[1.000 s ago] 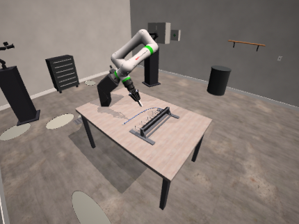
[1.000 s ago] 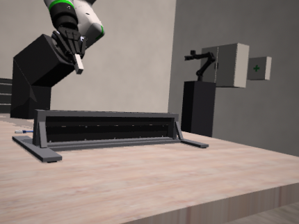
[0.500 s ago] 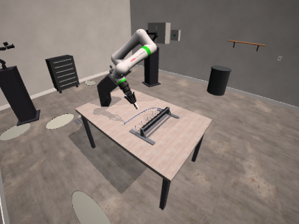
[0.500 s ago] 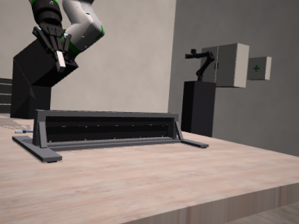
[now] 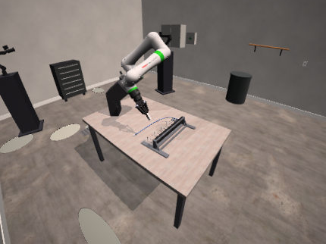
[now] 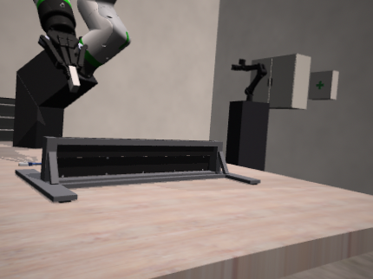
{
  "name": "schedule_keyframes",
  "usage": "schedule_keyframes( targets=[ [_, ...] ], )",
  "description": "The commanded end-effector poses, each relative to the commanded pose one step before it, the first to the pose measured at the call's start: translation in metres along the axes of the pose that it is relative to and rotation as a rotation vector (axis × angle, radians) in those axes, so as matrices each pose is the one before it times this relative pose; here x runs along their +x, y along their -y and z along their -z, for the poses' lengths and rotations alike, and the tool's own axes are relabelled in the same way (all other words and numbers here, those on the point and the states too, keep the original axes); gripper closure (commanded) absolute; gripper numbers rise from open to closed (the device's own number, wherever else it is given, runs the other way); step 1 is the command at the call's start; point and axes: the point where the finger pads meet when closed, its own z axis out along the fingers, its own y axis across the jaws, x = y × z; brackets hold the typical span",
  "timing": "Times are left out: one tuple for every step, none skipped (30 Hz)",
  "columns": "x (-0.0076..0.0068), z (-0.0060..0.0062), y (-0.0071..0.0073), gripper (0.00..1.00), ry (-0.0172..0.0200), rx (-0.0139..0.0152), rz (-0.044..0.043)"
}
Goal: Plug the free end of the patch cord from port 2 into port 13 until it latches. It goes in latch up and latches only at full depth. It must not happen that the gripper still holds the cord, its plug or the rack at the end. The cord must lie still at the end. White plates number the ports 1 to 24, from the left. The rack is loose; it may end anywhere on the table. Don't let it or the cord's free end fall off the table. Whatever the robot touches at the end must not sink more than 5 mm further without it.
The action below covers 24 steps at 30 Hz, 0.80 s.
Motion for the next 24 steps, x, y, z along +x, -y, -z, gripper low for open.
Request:
schedule_keyframes(
  targets=[
    [0.00023,-0.01169,-0.00034,1.00,-0.00031,-0.00056,0.00030],
    [0.00000,-0.00610,0.00000,1.00,0.00000,0.00000,0.00000],
    [0.00000,0.00000,0.00000,1.00,0.00000,0.00000,0.00000],
    [0.00000,0.00000,0.00000,1.00,0.00000,0.00000,0.00000],
    [0.00000,-0.00680,0.00001,1.00,0.00000,0.00000,-0.00001],
    [0.00000,-0.00742,-0.00001,1.00,0.00000,0.00000,0.00001],
    [0.00000,-0.00793,0.00000,1.00,0.00000,0.00000,0.00000],
    [0.00000,-0.00832,0.00000,1.00,0.00000,0.00000,0.00000],
    [0.00000,-0.00859,0.00000,1.00,0.00000,0.00000,0.00000],
    [0.00000,-0.00871,0.00000,1.00,0.00000,0.00000,0.00000],
    [0.00000,-0.00868,0.00000,1.00,0.00000,0.00000,0.00000],
    [0.00000,-0.00849,0.00000,1.00,0.00000,0.00000,0.00000],
    [0.00000,-0.00816,0.00000,1.00,0.00000,0.00000,0.00000],
    [0.00000,-0.00766,0.00000,1.00,0.00000,0.00000,0.00000],
    [0.00000,-0.00702,0.00000,1.00,0.00000,0.00000,0.00000],
    [0.00000,-0.00626,0.00000,1.00,0.00000,0.00000,0.00000],
    [0.00000,-0.00540,0.00000,1.00,0.00000,0.00000,0.00000],
    [0.00000,-0.00446,0.00000,1.00,0.00000,0.00000,0.00000],
    [0.00000,-0.00350,0.00000,1.00,0.00000,0.00000,0.00000],
    [0.00000,0.00000,0.00000,1.00,0.00000,0.00000,0.00000],
    [0.00000,0.00000,0.00000,1.00,0.00000,0.00000,0.00000],
    [0.00000,-0.00256,0.00000,1.00,0.00000,0.00000,0.00000],
    [0.00000,-0.00168,0.00000,1.00,0.00000,0.00000,0.00000],
    [0.00000,-0.00093,0.00000,1.00,0.00000,0.00000,0.00000]
  ],
)
